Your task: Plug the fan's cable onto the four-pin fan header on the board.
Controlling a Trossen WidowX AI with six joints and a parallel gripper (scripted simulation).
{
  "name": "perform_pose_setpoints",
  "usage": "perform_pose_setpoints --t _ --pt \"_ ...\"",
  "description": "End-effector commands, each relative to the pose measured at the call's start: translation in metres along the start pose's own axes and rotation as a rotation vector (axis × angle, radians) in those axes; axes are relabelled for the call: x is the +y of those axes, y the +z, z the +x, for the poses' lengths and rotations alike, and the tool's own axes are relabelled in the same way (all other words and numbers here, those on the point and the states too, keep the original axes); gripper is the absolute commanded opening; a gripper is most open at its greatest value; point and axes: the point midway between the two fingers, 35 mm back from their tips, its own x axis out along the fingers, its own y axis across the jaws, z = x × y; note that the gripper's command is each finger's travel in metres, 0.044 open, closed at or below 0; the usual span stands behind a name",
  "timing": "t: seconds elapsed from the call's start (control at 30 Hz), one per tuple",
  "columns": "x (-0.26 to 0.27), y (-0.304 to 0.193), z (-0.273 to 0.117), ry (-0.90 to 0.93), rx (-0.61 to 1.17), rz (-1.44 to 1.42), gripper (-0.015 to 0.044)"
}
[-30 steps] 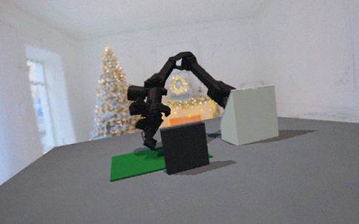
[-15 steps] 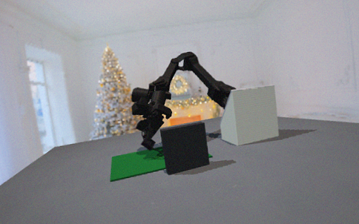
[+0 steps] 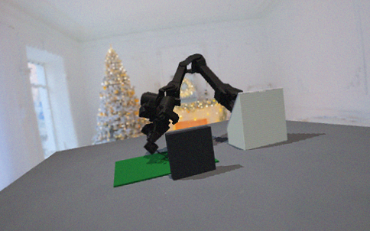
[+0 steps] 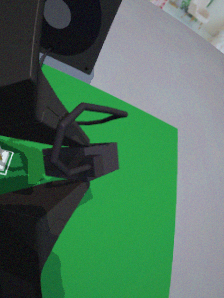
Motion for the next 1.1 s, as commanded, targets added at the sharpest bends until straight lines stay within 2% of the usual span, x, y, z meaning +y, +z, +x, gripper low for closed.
perform_pose_setpoints --t 0.0,1.07 --pt "0.000 0.001 -0.003 0.000 -0.044 -0.017 0.0000" --pt "-0.007 0.000 -0.025 -0.064 -0.324 -0.136 0.0000"
